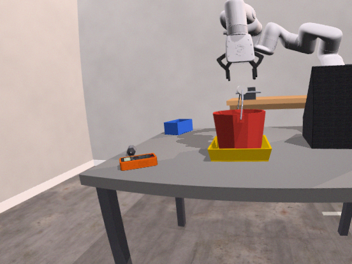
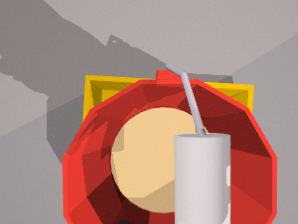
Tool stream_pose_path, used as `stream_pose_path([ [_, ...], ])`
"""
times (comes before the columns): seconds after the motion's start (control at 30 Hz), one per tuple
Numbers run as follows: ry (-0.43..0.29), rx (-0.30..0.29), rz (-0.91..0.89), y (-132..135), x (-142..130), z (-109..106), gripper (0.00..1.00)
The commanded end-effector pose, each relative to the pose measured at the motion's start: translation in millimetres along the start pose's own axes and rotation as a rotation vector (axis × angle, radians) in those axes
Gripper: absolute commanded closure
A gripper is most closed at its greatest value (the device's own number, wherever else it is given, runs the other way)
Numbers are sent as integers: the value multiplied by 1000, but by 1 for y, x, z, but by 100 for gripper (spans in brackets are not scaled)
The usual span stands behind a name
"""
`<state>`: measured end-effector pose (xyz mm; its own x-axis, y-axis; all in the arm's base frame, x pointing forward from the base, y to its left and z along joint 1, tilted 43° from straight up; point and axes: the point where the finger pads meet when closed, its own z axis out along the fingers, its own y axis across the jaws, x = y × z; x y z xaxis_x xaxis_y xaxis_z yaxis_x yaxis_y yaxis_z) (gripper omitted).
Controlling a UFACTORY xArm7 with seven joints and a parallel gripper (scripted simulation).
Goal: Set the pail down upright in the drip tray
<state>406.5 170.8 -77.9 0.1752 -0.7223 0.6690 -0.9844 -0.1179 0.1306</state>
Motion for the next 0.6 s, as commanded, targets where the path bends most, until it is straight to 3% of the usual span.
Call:
stream_pose_path([
  [0.0,-3,4,0,-1,-1,-11,0],
  [0.57,-3,4,0,0,-1,-33,0],
])
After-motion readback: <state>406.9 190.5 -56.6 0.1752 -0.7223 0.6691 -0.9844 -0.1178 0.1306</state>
